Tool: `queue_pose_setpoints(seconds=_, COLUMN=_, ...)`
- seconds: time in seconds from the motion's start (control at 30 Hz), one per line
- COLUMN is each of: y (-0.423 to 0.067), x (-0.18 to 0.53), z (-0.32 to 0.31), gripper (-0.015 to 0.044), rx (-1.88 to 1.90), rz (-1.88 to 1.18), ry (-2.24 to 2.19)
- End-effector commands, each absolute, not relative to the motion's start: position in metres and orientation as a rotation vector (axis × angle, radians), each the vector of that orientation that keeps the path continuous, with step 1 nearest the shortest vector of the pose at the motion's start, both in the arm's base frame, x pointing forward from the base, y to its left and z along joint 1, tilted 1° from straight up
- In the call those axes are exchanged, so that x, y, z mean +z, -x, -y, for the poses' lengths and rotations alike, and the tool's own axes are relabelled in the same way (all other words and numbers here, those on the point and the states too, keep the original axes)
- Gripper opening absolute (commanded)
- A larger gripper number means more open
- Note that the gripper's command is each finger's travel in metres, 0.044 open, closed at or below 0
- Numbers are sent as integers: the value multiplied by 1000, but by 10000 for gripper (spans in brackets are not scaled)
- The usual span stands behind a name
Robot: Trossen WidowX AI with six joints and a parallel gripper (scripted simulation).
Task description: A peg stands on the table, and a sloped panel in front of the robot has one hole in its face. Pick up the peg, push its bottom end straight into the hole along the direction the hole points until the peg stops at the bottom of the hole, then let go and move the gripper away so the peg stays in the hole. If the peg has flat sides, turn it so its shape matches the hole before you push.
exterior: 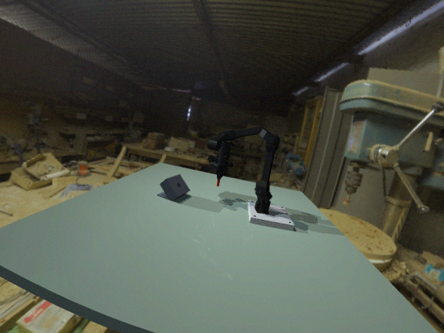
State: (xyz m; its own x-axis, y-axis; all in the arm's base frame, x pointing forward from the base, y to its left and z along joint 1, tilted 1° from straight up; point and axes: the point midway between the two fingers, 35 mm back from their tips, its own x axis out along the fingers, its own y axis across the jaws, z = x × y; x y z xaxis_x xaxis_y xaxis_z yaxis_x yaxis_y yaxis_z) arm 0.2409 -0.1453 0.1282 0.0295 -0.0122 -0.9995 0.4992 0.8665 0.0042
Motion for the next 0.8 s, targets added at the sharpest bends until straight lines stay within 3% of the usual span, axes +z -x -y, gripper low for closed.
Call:
queue_pose_setpoints(seconds=0.0, y=-245, x=129, z=144, gripper=0, rx=-417, rz=-1482, ry=-389)
queue_pose_setpoints(seconds=0.77, y=-272, x=130, z=129, gripper=0, rx=-429, rz=-1355, ry=-291)
